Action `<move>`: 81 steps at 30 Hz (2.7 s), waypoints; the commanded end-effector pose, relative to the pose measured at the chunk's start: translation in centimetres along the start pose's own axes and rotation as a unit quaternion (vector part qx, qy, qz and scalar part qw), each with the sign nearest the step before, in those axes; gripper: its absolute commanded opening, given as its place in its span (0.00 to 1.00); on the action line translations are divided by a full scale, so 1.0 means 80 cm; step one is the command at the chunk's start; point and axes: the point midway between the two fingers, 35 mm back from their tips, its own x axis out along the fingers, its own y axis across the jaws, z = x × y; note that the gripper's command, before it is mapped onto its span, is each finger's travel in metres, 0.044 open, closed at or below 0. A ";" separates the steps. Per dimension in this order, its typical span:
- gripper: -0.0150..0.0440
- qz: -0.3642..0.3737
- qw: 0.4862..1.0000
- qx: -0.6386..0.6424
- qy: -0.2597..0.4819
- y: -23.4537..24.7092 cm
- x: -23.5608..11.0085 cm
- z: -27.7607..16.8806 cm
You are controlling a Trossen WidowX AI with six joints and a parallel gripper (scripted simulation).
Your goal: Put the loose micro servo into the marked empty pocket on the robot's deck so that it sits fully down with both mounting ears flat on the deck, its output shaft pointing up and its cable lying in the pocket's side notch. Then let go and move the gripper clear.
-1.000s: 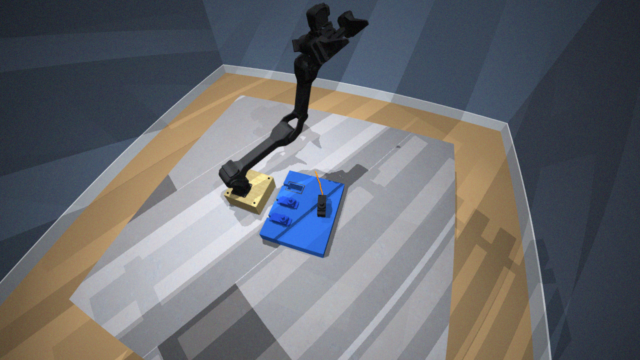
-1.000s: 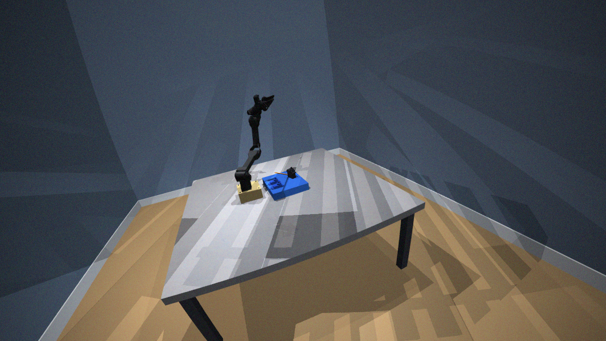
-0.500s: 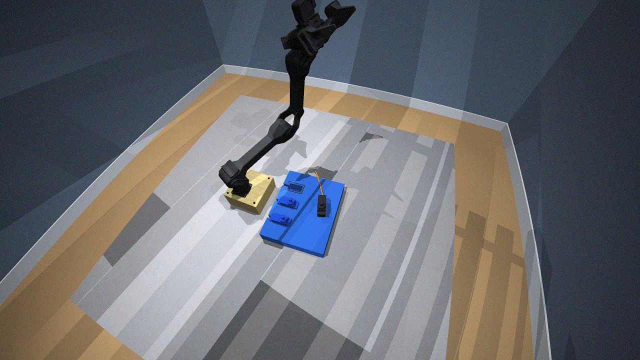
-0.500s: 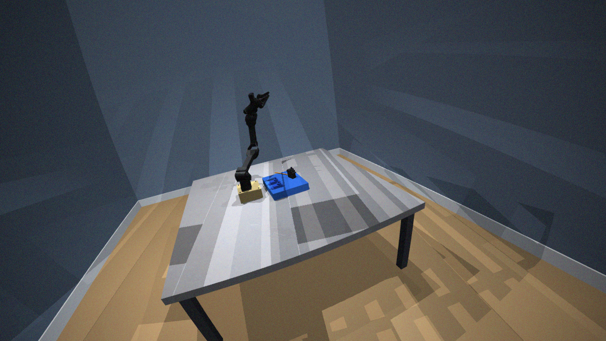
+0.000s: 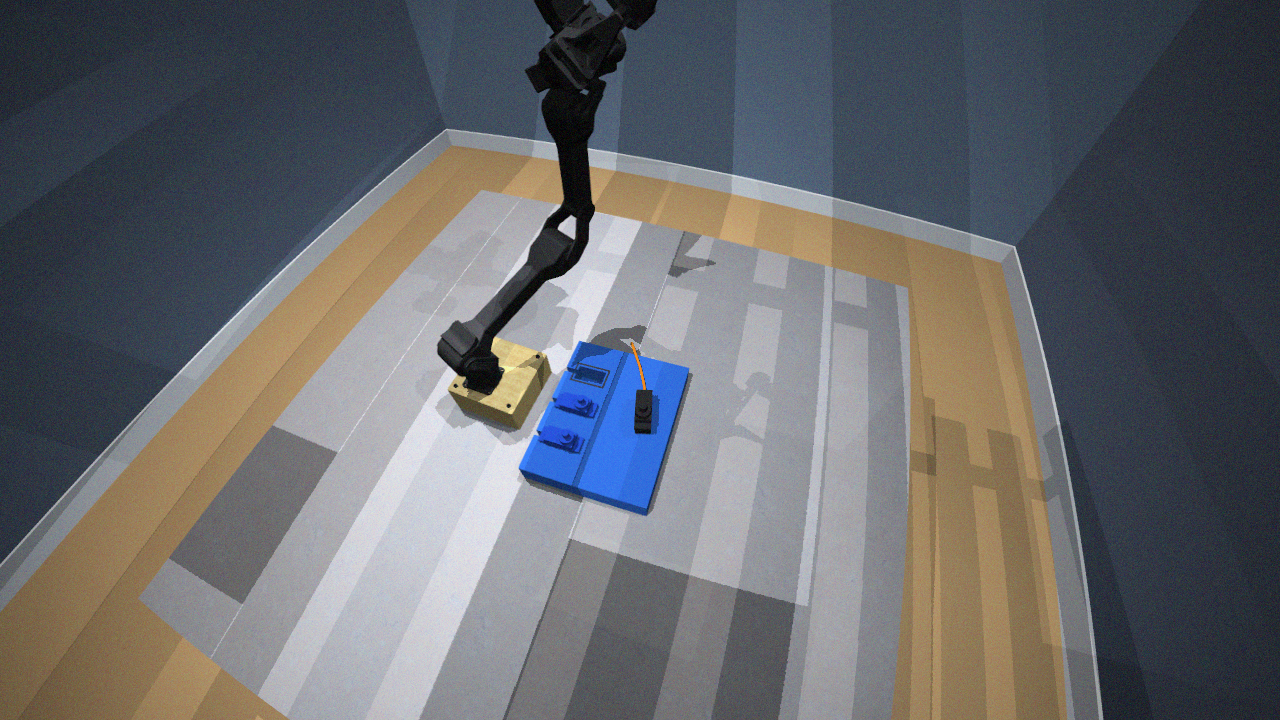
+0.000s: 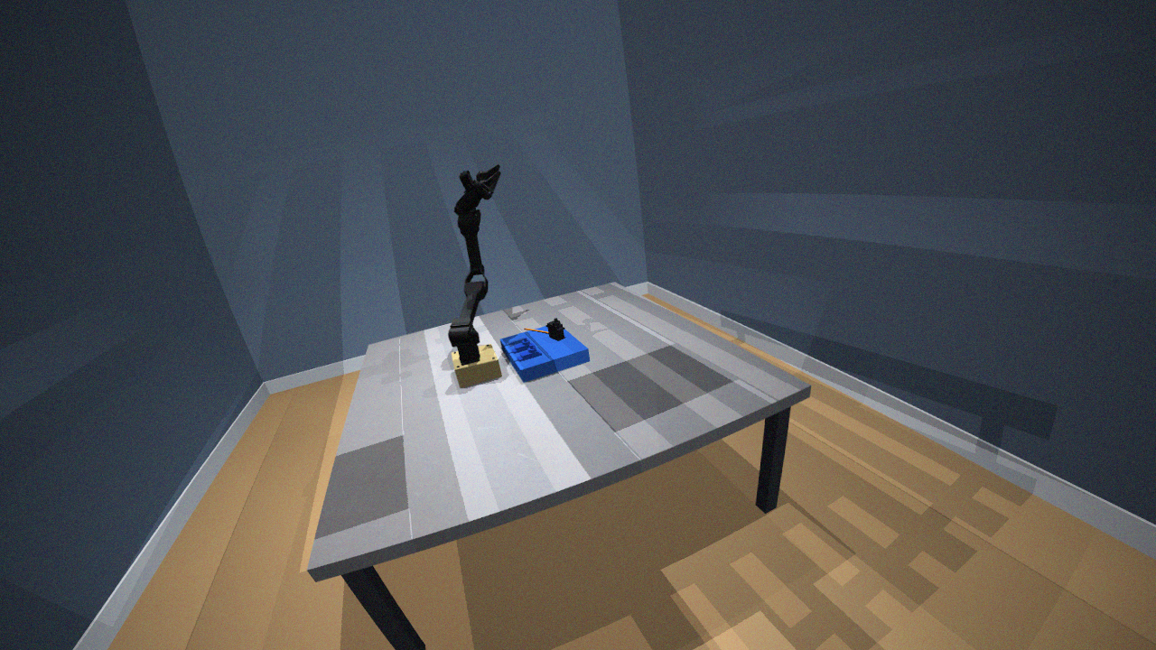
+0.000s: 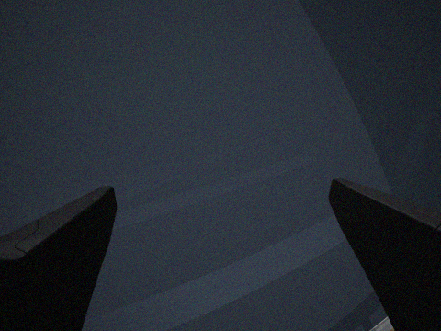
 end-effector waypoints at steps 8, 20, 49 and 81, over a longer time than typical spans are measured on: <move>1.00 0.001 1.000 0.013 -0.018 -0.013 -0.002 0.023; 1.00 -0.011 0.996 0.077 -0.051 -0.068 -0.010 0.086; 1.00 -0.110 0.927 0.358 -0.024 -0.300 0.019 0.153; 1.00 -0.287 0.771 0.532 0.200 -0.458 0.090 -0.071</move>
